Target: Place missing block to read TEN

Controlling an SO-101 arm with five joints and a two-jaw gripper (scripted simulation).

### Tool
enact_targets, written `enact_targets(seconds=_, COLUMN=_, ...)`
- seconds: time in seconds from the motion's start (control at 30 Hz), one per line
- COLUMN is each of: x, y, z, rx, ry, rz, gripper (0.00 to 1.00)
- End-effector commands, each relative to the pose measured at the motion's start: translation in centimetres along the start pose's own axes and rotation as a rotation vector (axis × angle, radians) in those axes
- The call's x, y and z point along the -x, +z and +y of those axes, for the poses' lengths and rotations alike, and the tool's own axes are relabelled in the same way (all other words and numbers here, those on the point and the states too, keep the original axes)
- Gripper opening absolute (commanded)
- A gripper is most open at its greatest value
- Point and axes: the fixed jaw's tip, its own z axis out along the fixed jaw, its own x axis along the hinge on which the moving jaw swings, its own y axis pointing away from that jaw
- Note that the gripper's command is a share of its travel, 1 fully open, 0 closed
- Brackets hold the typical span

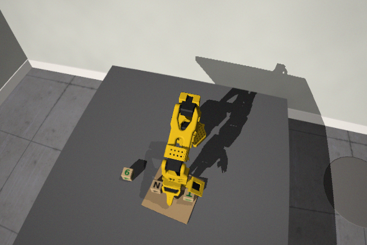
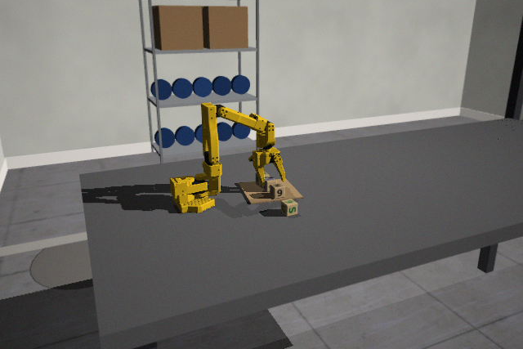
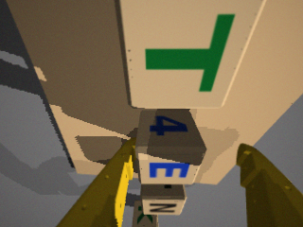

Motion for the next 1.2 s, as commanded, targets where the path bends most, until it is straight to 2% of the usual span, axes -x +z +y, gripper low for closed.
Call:
enact_targets(seconds=0.0, x=0.1, y=-1.1, z=-1.2, rx=-0.086, ry=0.0, rz=-0.003, gripper=0.36)
enact_targets(seconds=0.3, x=0.1, y=-1.6, z=-1.3, rx=-0.086, ry=0.0, rz=-0.003, gripper=0.36)
enact_targets(seconds=0.57, x=0.1, y=-4.1, z=-1.3, rx=-0.086, ry=0.0, rz=-0.003, gripper=0.36)
enact_targets(seconds=0.63, x=0.1, y=-4.1, z=-1.3, rx=-0.086, ry=0.0, rz=-0.003, gripper=0.36)
enact_targets(seconds=0.9, x=0.1, y=-6.6, z=-0.9, rx=-0.086, ry=0.0, rz=-0.003, gripper=0.36)
enact_targets(seconds=1.17, x=0.1, y=-7.2, z=-0.7, rx=-0.086, ry=0.0, rz=-0.003, gripper=0.36)
